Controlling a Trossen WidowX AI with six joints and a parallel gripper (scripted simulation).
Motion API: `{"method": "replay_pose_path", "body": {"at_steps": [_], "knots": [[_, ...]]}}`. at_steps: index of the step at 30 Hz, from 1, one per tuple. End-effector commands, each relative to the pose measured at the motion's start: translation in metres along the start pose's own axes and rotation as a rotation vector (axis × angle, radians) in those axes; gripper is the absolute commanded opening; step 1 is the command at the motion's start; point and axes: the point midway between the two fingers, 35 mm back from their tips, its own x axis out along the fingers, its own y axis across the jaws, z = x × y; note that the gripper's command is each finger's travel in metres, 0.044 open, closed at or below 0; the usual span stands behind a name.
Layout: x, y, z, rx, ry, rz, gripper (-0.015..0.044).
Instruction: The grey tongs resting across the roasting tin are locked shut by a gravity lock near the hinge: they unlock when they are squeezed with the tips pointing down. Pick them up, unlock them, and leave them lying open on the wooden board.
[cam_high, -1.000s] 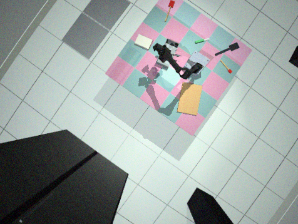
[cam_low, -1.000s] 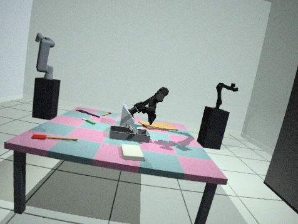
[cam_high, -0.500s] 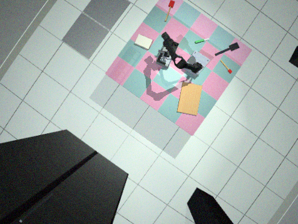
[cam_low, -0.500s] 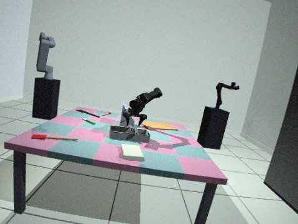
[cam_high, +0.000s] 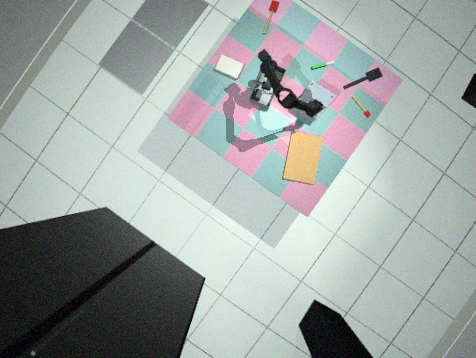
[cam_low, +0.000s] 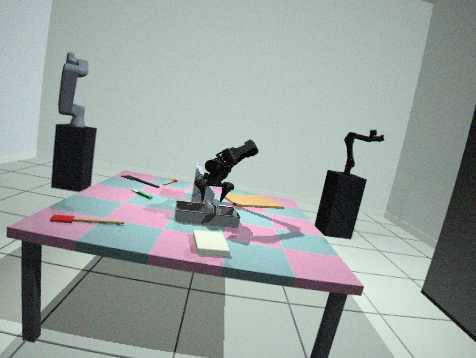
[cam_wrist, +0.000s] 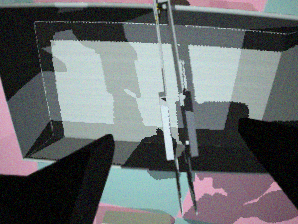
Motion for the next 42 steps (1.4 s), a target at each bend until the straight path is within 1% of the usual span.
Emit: {"method": "replay_pose_path", "body": {"at_steps": [1, 42], "knots": [[0.005, 0.0, 0.0, -0.001, 0.0, -0.002, 0.044], [0.069, -0.001, 0.0, -0.001, 0.001, -0.005, 0.044]]}}
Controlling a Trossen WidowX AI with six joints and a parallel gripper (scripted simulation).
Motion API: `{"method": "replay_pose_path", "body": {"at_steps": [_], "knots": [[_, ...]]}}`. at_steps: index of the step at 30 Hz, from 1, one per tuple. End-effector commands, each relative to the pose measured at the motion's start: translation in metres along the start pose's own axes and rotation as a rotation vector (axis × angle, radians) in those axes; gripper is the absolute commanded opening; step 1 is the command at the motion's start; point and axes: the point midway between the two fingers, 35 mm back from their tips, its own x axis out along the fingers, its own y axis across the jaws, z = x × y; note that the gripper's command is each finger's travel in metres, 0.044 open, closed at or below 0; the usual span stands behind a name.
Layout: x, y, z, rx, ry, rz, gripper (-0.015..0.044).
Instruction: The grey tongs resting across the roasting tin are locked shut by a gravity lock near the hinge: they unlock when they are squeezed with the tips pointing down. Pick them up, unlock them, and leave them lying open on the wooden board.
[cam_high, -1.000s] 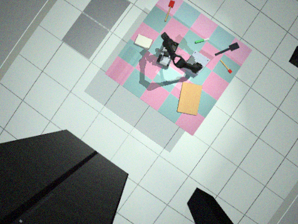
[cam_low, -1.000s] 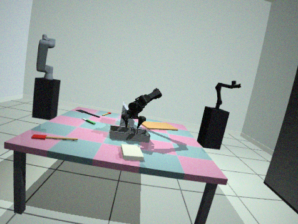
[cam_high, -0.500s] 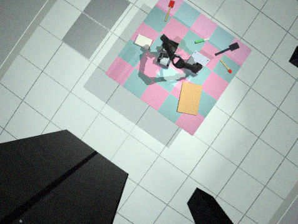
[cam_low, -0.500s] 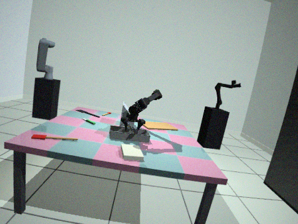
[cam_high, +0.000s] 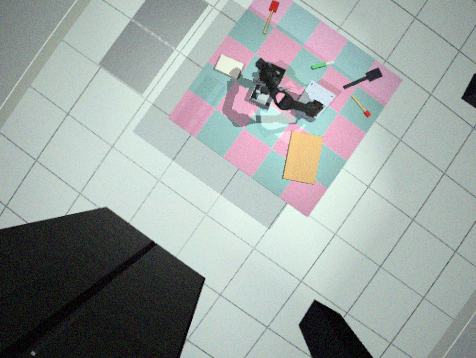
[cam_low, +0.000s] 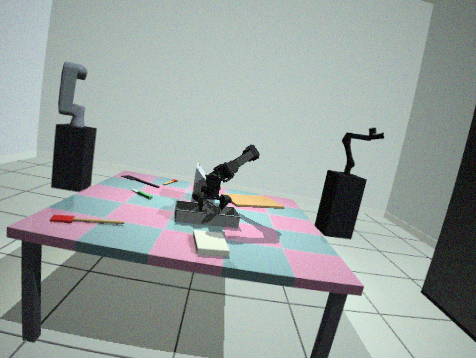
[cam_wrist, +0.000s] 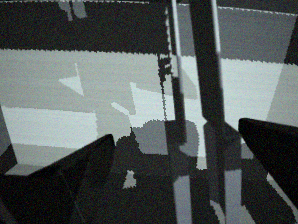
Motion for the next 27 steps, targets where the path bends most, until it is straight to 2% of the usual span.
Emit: {"method": "replay_pose_path", "body": {"at_steps": [1, 11, 27], "knots": [[0.0, 0.0, 0.0, 0.0, 0.0, 0.0, 0.0414], [0.0, 0.0, 0.0, 0.0, 0.0, 0.0, 0.0151], [0.0, 0.0, 0.0, 0.0, 0.0, 0.0, 0.0045]]}}
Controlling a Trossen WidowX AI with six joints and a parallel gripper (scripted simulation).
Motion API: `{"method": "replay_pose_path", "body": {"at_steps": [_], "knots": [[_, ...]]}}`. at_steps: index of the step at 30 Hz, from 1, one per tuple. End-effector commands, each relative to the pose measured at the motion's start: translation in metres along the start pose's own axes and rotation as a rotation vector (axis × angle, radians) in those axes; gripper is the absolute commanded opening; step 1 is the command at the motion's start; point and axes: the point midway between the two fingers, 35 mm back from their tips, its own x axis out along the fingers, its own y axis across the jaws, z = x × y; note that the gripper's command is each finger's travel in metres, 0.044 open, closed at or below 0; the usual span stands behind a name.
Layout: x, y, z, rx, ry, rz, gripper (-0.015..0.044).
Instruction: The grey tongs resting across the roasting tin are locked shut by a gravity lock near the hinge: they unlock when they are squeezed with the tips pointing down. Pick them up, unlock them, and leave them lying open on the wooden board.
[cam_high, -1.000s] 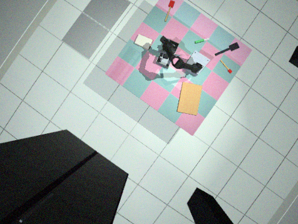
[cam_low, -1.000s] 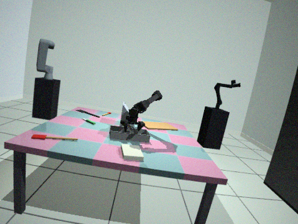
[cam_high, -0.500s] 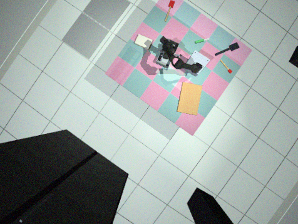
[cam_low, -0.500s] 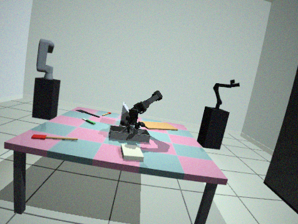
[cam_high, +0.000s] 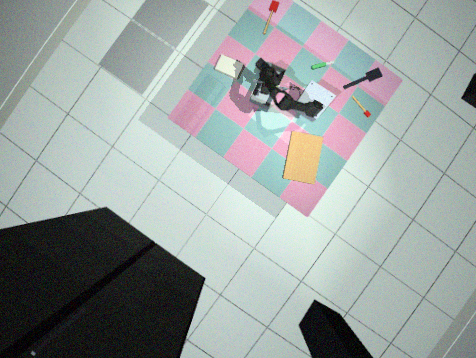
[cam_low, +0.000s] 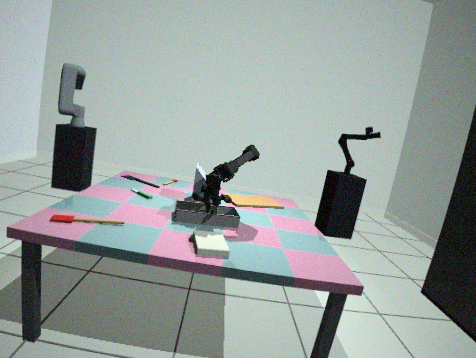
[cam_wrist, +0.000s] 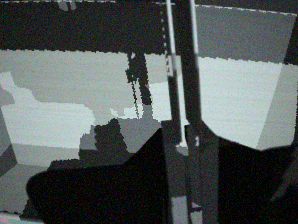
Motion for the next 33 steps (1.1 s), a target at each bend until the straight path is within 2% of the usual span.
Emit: {"method": "replay_pose_path", "body": {"at_steps": [1, 3, 10, 13, 19, 33], "knots": [[0.0, 0.0, 0.0, -0.002, 0.0, 0.001, 0.0038], [0.0, 0.0, 0.0, -0.002, 0.0, 0.001, 0.0025], [-0.008, 0.001, -0.001, -0.001, -0.001, 0.003, -0.015], [-0.038, 0.004, -0.004, 0.0, -0.002, 0.007, -0.015], [-0.124, 0.002, 0.0, 0.004, -0.002, 0.002, -0.015], [-0.125, -0.001, -0.001, -0.014, -0.001, -0.003, -0.015]]}}
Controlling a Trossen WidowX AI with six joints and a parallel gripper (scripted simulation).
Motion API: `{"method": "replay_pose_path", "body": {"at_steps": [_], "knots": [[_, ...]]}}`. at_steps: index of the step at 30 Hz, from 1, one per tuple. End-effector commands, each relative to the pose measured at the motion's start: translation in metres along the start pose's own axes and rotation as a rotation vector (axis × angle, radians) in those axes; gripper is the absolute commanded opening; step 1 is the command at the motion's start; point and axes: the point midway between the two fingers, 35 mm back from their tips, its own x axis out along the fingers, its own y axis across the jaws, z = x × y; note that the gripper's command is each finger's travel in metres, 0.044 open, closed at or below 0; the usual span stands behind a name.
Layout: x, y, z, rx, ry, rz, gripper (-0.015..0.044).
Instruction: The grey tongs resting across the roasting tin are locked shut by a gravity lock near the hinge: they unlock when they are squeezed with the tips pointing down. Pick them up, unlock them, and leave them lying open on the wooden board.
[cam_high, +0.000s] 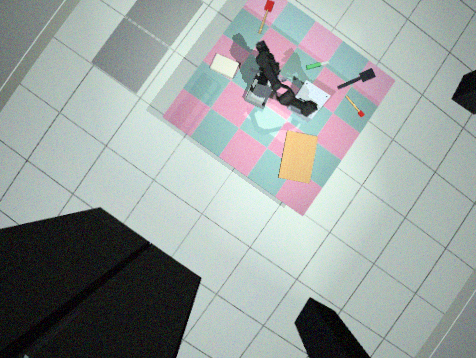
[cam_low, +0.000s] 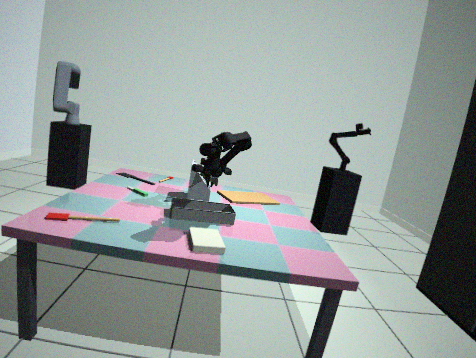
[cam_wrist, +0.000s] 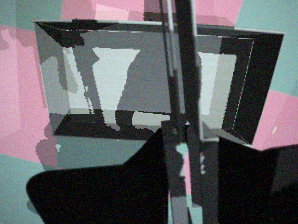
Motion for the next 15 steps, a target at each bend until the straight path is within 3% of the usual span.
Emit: {"method": "replay_pose_path", "body": {"at_steps": [1, 15], "knots": [[0.0, -0.003, -0.001, -0.038, -0.001, 0.002, -0.015], [0.0, -0.044, -0.009, -0.602, -0.018, 0.016, -0.015]]}}
